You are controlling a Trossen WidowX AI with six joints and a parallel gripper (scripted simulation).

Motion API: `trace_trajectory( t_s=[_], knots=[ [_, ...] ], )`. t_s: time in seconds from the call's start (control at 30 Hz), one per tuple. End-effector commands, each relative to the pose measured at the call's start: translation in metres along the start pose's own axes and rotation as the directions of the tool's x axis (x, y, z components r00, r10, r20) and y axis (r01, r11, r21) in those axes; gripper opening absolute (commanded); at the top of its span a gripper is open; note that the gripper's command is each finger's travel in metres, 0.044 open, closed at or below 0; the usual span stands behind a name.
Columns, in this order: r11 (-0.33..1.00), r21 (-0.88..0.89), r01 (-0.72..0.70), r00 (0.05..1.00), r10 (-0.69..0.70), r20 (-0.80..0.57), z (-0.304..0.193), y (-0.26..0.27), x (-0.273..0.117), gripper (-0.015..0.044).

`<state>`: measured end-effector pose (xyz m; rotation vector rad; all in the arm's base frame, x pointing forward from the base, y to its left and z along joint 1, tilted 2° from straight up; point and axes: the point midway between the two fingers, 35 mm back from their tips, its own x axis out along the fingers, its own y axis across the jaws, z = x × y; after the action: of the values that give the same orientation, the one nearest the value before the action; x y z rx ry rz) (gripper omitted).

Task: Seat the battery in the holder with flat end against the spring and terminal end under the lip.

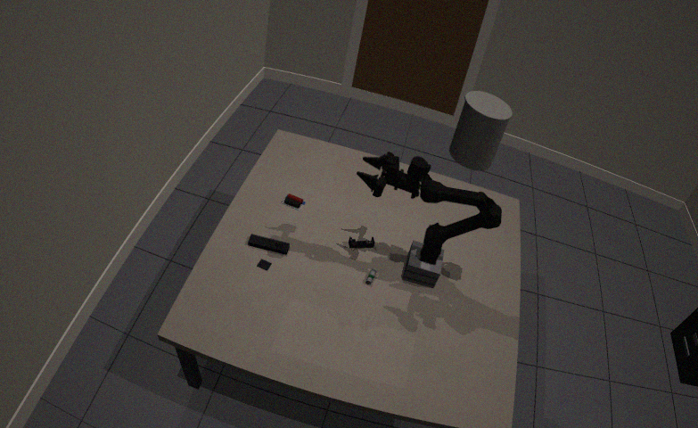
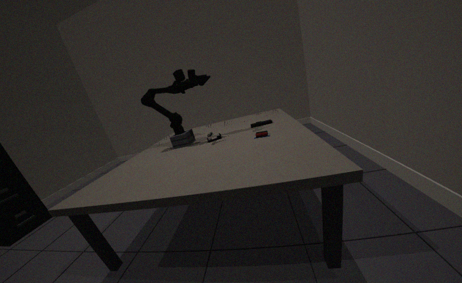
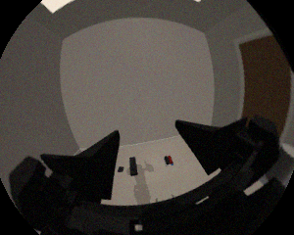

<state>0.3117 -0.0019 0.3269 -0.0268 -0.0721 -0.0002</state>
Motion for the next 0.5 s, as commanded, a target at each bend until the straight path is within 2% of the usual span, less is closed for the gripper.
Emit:
trace_trajectory(
  t_s=[0.0,0.1,0.17,0.3,0.47],
  knots=[
    [1.0,0.016,-0.004,1.0,0.004,-0.011,-0.003,0.001,0.001,0.0374],
    [0.971,0.237,-0.017,0.983,0.059,-0.172,-0.044,0.019,0.013,0.0295],
    [0.913,0.406,0.032,0.945,0.104,-0.31,-0.08,0.035,0.017,0.0242],
    [0.756,0.607,0.243,0.822,0.172,-0.543,-0.144,0.065,0.012,0.0234],
    [0.585,0.628,0.514,0.654,0.206,-0.727,-0.199,0.089,-0.008,0.0234]
  ],
)
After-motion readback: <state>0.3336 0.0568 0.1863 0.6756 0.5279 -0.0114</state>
